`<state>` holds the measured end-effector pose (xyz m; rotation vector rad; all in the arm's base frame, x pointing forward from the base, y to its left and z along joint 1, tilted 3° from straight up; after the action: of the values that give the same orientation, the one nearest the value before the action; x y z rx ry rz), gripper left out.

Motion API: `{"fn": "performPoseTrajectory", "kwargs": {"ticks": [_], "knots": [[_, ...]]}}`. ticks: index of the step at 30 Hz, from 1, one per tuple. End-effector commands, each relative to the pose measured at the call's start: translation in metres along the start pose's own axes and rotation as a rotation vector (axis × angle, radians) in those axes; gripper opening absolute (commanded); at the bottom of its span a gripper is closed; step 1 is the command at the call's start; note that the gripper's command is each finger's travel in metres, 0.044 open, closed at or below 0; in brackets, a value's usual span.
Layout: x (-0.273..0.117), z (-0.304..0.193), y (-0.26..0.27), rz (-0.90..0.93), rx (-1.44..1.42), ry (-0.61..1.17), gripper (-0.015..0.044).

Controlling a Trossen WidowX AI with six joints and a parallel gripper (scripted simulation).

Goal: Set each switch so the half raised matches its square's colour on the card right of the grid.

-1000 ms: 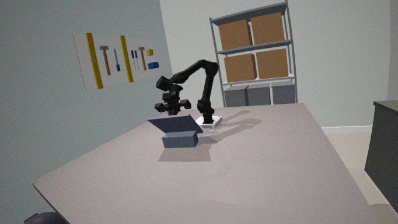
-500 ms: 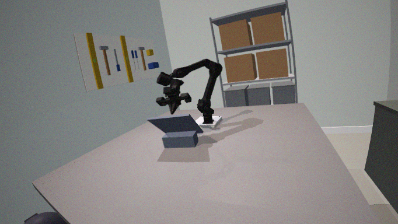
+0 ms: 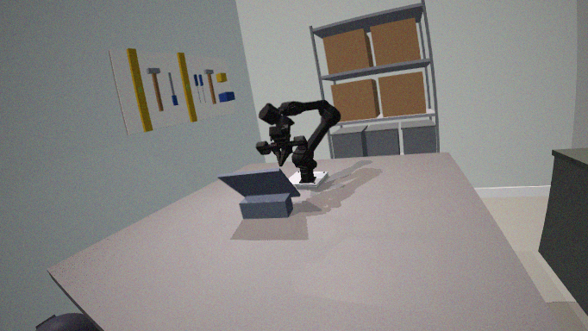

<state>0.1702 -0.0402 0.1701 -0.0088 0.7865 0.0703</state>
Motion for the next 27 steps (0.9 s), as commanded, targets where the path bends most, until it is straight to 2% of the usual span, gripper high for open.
{"fn": "performPoseTrajectory", "kwargs": {"ticks": [1,6,27], "knots": [[0.002,-0.01,0.007,-0.006,0.009,0.002,0.0],[0.035,-0.01,0.006,-0.006,0.009,-0.025,0.0],[0.06,-0.01,0.007,-0.006,0.009,-0.029,0.0]]}}
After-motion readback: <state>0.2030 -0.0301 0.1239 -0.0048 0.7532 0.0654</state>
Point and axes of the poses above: the point midway between the two fingers, 35 mm back from their tips, its own x axis out along the fingers, its own y axis across the jaws, z = x × y, the point moved 1 cm from there along -x, back along the fingers, and after that the axes turned 1 degree about -x, right-handed, at the moved point
